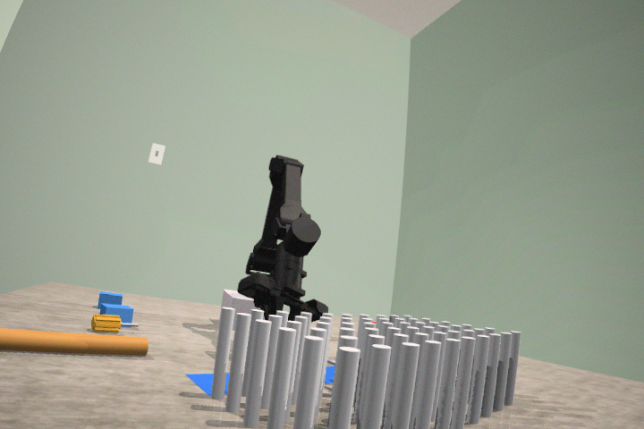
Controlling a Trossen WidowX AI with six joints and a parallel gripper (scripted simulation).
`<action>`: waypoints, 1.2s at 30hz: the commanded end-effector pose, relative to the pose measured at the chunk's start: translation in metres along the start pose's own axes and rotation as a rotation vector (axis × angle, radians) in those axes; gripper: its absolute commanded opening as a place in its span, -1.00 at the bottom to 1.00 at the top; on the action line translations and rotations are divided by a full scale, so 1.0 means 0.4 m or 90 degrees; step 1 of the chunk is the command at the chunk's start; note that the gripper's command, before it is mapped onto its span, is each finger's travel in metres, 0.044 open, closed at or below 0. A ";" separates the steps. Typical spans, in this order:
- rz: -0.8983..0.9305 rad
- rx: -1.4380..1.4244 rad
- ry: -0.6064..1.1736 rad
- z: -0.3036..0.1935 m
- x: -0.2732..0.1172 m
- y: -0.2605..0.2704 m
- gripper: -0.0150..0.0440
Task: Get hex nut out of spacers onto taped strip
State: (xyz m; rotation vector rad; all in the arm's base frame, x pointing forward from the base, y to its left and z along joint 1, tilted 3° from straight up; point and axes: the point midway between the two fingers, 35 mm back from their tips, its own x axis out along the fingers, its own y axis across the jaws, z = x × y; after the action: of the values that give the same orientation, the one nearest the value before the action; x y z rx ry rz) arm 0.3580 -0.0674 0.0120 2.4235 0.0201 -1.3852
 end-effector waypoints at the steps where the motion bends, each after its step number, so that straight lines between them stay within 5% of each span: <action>1: 0.005 0.004 0.006 -0.017 0.000 0.006 -0.49; 36: 0.005 0.004 0.007 -0.068 0.021 0.004 -0.49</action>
State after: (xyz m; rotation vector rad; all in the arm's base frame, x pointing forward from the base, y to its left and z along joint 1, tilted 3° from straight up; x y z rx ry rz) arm 0.3800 -0.0617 0.0143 2.4258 0.0200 -1.3823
